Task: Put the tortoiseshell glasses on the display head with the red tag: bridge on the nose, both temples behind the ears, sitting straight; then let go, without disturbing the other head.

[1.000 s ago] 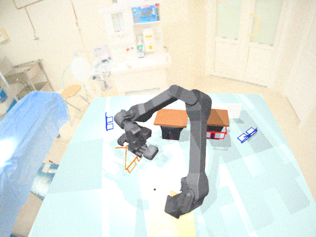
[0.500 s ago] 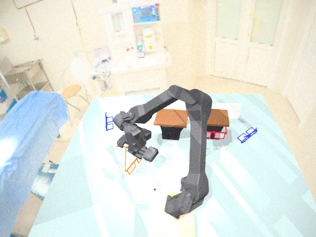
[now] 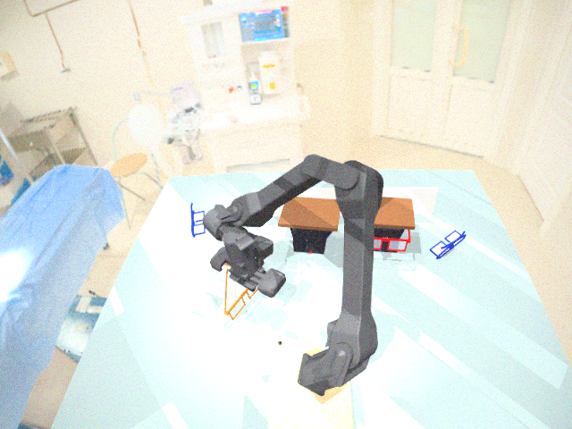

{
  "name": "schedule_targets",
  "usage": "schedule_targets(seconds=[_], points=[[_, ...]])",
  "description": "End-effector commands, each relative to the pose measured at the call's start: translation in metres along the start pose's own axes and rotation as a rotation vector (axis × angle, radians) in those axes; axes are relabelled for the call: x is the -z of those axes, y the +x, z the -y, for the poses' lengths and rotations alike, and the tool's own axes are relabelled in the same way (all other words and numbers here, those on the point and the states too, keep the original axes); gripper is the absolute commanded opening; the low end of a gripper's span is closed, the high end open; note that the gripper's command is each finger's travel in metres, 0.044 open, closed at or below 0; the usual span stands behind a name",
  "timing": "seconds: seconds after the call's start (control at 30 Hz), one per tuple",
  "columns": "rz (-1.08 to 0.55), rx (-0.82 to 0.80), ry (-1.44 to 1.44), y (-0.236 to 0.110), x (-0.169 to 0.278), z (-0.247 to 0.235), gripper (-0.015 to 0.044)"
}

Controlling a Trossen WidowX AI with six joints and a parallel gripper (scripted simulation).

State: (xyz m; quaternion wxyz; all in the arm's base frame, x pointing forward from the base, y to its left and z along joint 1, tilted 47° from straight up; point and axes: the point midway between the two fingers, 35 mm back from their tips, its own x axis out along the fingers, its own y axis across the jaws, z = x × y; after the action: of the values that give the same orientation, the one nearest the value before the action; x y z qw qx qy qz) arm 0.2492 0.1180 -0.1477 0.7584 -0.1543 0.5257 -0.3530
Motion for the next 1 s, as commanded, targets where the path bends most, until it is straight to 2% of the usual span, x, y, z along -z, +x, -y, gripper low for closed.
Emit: schedule_targets(seconds=[0.0, 0.97], points=[[-0.005, -0.003, 0.001, -0.0002, 0.0049, 0.0009, 0.0], [-0.005, -0.003, 0.001, -0.0003, 0.0119, 0.0029, 0.0]])
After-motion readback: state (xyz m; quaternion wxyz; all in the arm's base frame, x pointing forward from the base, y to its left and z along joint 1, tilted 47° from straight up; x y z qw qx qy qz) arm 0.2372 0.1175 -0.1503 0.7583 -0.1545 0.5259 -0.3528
